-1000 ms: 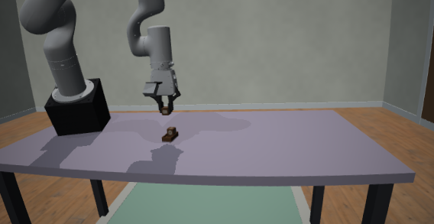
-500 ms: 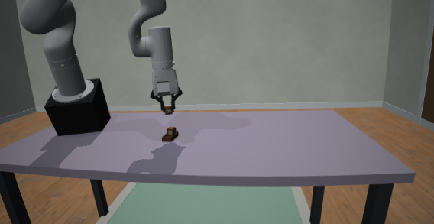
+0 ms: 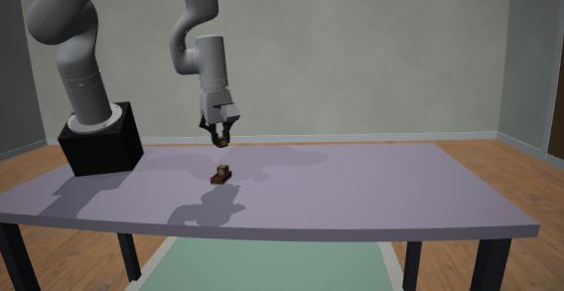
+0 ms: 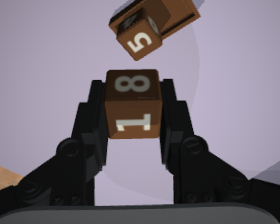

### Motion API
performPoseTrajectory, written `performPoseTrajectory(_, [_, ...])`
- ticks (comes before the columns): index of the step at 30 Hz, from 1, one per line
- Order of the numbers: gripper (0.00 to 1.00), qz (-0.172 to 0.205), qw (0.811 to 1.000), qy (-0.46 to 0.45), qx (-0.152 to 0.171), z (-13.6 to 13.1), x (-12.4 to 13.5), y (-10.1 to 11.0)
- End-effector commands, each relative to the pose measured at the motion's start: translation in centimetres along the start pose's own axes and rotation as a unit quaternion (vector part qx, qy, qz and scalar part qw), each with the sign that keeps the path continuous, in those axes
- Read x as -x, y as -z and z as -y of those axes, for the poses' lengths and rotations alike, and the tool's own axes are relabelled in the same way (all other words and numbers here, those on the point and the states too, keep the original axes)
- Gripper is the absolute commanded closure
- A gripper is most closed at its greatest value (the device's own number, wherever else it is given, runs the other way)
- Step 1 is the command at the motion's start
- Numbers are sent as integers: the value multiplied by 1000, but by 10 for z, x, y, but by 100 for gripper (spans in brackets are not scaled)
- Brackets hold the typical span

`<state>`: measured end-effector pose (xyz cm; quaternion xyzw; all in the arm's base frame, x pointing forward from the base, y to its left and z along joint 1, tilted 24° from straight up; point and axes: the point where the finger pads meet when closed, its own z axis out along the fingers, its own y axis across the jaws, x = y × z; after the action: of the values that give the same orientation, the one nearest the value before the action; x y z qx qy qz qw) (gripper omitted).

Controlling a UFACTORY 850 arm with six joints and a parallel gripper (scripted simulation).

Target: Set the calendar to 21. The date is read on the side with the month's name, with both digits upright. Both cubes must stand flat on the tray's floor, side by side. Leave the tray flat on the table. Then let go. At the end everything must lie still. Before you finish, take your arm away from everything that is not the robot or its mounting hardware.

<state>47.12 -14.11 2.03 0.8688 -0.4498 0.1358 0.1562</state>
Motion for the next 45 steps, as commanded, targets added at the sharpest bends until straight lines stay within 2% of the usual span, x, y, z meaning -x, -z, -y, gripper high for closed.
performPoseTrajectory(1, [73, 10, 997, 81, 11, 5, 2, 0])
performPoseTrajectory(10, [73, 11, 979, 202, 9, 13, 7, -1])
performPoseTrajectory(14, [73, 12, 963, 268, 9, 17, 10, -1])
performPoseTrajectory(16, [73, 12, 963, 268, 9, 17, 10, -1])
performPoseTrajectory(18, [73, 13, 947, 320, 8, 20, 12, -1])
performPoseTrajectory(22, [73, 13, 931, 365, 7, 23, 15, -2])
performPoseTrajectory(28, [73, 13, 896, 443, 6, 28, 18, -2])
performPoseTrajectory(30, [73, 14, 879, 477, 6, 30, 20, -2])
performPoseTrajectory(33, [73, 14, 877, 481, 6, 30, 20, -2])
performPoseTrajectory(34, [73, 14, 856, 517, 5, 33, 22, -3])
performPoseTrajectory(35, [73, 14, 845, 535, 5, 34, 23, -3])
performPoseTrajectory(40, [73, 14, 810, 586, 4, 38, 26, -3])
performPoseTrajectory(42, [73, 15, 788, 616, 3, 40, 27, -3])
performPoseTrajectory(43, [73, 15, 786, 618, 3, 40, 28, -3])
performPoseTrajectory(45, [73, 15, 761, 649, 3, 42, 29, -4])
